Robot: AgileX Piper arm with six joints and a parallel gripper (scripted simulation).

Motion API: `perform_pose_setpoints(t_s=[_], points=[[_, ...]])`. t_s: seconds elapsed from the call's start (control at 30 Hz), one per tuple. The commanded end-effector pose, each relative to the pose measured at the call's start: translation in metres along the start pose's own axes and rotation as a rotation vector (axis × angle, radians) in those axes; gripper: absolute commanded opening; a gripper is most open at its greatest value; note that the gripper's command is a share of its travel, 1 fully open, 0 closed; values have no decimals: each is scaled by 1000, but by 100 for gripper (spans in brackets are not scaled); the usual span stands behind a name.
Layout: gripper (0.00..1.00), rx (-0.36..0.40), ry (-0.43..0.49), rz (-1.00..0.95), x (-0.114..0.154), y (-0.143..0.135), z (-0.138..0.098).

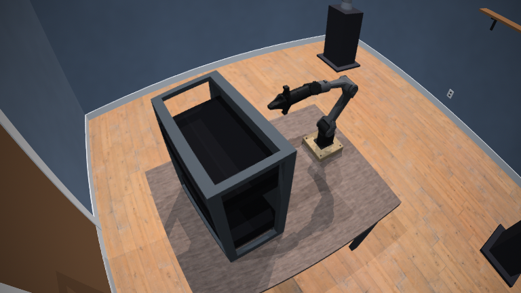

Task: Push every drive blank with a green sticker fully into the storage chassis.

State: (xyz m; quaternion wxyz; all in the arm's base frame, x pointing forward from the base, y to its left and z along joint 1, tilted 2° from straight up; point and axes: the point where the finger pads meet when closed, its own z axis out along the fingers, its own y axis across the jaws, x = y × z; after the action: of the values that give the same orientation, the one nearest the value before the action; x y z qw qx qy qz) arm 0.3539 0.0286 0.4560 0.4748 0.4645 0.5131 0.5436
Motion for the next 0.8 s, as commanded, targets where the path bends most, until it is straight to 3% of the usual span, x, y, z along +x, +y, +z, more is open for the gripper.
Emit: perform_pose_setpoints(t_s=[0.0,0.77], points=[[0,3,-4,0,0,0,-5],[0,4,-5,0,-7,0,-6]])
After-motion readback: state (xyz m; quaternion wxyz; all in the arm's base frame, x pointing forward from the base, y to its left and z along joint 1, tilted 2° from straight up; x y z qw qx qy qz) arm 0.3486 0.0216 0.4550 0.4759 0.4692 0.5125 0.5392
